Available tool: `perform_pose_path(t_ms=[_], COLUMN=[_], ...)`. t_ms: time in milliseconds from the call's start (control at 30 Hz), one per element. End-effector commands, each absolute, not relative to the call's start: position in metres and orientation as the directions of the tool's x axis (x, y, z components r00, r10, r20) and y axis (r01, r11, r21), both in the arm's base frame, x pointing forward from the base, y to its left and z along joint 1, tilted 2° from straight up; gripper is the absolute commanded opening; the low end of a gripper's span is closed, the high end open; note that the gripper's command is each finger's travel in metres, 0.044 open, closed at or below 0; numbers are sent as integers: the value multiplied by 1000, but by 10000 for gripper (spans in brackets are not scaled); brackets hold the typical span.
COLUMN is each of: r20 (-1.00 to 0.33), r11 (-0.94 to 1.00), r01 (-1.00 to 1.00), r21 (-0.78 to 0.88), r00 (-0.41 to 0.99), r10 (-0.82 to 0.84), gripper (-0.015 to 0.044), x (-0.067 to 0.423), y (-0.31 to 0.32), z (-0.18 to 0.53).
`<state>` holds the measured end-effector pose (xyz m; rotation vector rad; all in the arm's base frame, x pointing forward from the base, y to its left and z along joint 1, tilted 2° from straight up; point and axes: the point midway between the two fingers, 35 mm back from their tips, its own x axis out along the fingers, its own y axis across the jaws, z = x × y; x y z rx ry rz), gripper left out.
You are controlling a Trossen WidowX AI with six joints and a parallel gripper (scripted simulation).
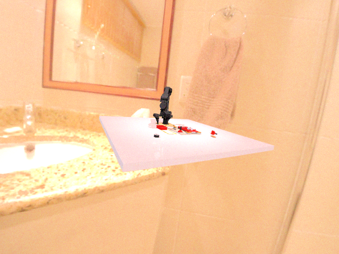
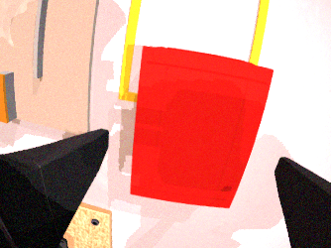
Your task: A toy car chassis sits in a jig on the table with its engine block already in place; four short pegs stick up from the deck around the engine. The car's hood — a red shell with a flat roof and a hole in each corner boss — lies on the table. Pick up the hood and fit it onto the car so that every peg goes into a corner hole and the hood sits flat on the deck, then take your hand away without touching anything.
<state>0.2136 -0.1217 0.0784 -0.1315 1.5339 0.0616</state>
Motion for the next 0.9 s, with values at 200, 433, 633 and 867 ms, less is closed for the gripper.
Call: perform_pose_path(t_ms=[200,433,633,867], r20=[-998,-998,-999,-999], r11=[991,991,991,991], r01=[-125,-125,-125,-125], r21=[-49,-49,-49,-49], r00=[31,31,31,31], r10=[-45,-45,-45,-45], gripper=[440,440,440,440], x=[212,211,211,212], y=[-122,-122,-122,-123], z=[69,64,62,59])
